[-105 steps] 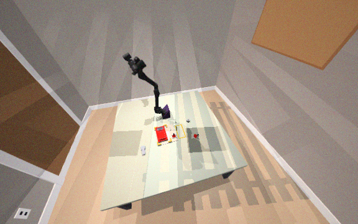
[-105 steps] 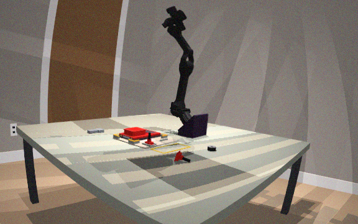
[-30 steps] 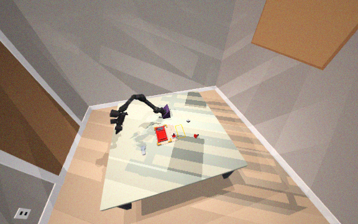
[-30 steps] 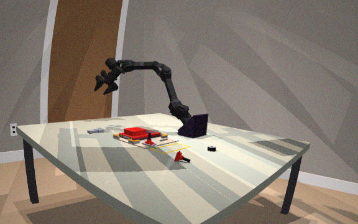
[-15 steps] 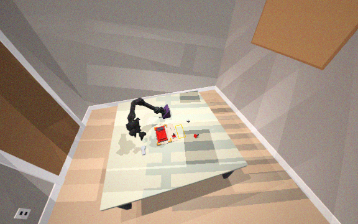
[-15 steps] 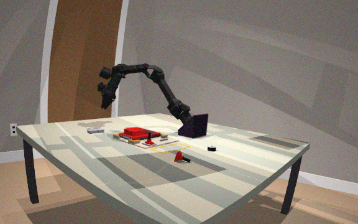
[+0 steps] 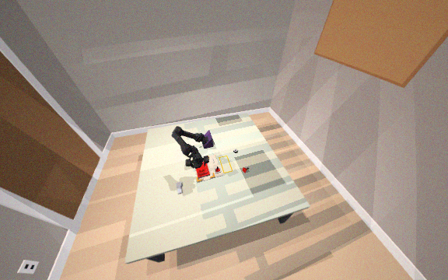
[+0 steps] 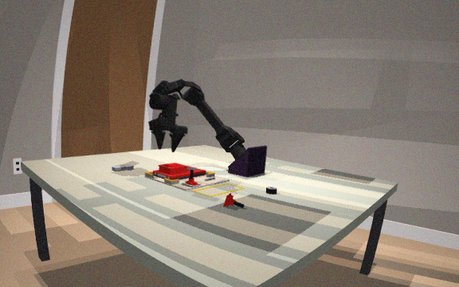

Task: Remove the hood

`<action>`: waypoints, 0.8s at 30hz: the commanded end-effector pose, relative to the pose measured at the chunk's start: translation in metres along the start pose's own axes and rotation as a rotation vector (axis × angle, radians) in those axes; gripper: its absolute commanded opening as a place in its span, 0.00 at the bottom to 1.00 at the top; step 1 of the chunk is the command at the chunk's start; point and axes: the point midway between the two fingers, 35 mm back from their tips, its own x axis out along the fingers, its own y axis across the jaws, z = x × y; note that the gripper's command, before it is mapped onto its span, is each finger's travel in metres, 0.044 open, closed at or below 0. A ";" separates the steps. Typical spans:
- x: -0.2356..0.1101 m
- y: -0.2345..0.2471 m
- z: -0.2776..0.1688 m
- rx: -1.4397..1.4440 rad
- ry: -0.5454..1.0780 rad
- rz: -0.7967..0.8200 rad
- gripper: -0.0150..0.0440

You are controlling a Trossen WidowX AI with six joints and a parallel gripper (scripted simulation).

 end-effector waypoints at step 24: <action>0.015 0.023 -0.018 -0.141 0.061 -0.040 1.00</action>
